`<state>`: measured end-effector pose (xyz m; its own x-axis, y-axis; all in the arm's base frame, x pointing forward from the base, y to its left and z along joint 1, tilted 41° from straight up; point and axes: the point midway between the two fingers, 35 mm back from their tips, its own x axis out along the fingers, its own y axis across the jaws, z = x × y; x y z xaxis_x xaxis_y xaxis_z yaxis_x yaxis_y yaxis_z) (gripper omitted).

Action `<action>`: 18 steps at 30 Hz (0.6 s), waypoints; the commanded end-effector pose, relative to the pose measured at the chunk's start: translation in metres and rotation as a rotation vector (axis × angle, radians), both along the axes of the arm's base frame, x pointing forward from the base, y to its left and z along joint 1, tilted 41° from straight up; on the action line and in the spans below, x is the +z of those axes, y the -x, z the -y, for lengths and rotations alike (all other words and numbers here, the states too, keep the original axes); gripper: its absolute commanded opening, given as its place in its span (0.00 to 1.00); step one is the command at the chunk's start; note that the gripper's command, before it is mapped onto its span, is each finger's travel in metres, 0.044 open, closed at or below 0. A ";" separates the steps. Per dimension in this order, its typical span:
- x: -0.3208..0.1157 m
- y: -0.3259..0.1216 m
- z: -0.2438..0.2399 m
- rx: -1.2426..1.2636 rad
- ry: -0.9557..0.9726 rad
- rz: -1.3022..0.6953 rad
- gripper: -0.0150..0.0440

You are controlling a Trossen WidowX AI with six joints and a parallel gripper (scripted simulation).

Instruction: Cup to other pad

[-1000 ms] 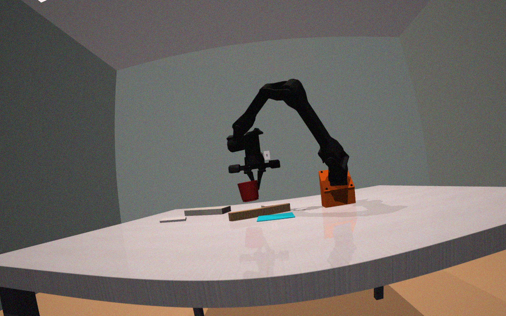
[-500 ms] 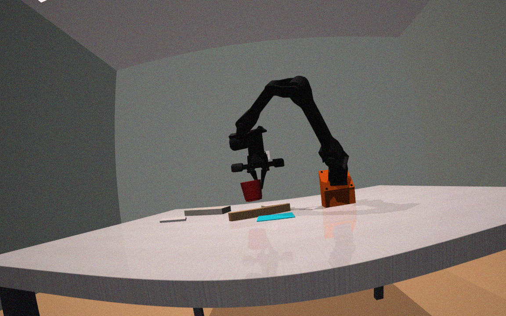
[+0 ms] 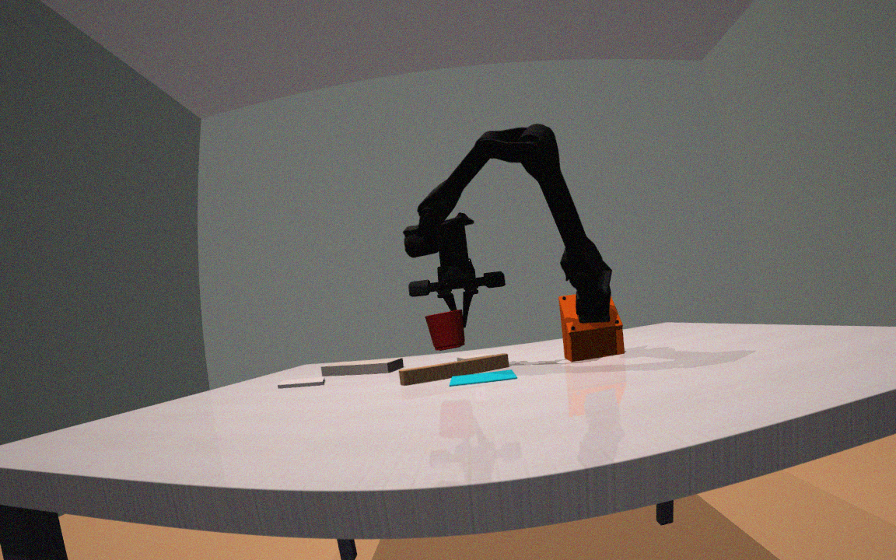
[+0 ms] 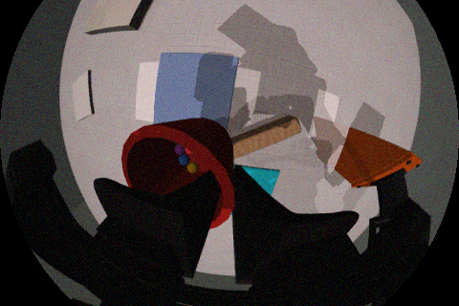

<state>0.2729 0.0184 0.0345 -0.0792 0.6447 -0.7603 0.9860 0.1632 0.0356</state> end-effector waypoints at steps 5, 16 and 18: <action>0.011 0.011 -0.010 -0.002 -0.003 -0.001 0.25; 0.022 0.024 -0.021 -0.002 -0.004 -0.002 0.25; 0.024 0.026 -0.023 -0.002 -0.004 -0.002 0.25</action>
<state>0.2532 0.0364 0.0536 -0.0802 0.6453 -0.7597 0.9860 0.1632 0.0346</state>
